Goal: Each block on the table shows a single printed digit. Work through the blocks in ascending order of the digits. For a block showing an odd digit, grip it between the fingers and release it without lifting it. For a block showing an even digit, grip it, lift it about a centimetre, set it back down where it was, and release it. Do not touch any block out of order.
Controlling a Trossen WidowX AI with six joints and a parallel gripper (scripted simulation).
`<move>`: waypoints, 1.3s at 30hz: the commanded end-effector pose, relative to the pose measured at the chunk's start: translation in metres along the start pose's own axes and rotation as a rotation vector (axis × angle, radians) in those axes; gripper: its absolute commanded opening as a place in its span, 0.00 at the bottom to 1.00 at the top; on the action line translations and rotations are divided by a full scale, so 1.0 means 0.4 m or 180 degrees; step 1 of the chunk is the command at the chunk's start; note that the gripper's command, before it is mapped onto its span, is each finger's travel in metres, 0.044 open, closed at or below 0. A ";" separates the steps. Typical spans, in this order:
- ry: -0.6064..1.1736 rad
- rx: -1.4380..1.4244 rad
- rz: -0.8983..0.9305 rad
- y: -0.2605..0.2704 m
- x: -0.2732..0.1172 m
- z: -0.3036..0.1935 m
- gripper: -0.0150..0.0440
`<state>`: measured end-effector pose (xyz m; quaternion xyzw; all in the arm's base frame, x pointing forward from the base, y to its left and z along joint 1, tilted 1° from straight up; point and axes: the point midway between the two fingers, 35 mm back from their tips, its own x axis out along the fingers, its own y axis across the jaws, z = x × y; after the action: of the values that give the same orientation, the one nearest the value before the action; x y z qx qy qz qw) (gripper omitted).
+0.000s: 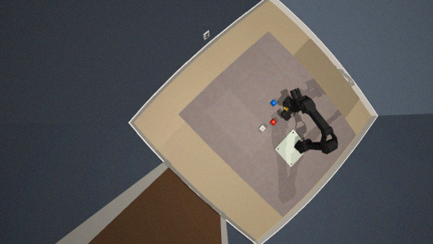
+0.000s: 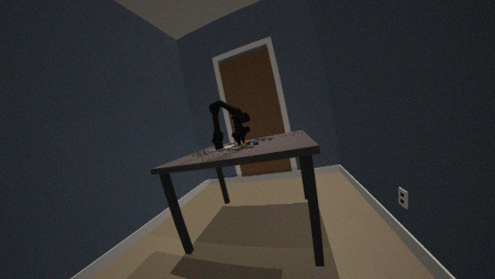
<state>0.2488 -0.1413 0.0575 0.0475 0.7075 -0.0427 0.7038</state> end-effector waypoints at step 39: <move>-0.0064 -0.0016 0.0013 0.358 -0.192 0.031 0.59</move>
<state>0.2808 -0.0034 0.1515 0.0420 0.6966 -0.0362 0.7153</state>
